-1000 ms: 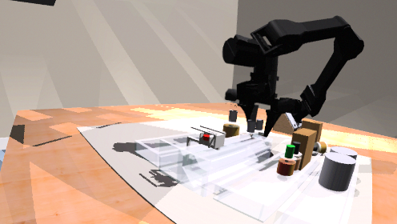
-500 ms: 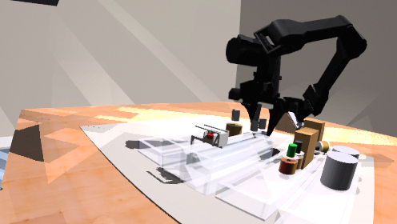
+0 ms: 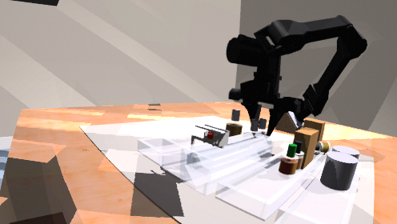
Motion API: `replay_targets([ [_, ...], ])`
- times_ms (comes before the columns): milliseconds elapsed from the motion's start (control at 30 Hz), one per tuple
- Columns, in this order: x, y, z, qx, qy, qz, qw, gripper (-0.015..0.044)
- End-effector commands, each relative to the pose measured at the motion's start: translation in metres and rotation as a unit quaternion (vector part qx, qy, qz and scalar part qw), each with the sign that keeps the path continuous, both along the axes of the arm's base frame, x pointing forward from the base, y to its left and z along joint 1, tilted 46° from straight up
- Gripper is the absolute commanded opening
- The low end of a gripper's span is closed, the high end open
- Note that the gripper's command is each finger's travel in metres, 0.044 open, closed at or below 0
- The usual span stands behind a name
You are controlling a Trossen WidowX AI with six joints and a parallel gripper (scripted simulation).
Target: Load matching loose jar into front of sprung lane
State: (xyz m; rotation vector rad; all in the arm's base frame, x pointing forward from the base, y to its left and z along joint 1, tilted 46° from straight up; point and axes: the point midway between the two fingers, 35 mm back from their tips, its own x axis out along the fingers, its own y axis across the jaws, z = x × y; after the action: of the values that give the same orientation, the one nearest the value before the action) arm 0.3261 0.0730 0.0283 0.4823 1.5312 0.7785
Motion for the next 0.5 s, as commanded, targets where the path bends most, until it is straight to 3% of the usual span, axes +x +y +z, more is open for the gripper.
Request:
replay_targets([
  [0, -0.0005, -0.0003, 0.0003, 0.0, -0.003, 0.002, 1.0, 0.0],
  [67, -0.0005, -0.0003, 0.0003, 0.0, -0.003, 0.002, 1.0, 0.0],
  [400, -0.0001, 0.0, 0.0, 0.0, -0.003, 0.002, 1.0, 0.0263],
  [467, -0.0001, 0.0, 0.0, 0.0, -0.003, 0.002, 1.0, 0.0276],
])
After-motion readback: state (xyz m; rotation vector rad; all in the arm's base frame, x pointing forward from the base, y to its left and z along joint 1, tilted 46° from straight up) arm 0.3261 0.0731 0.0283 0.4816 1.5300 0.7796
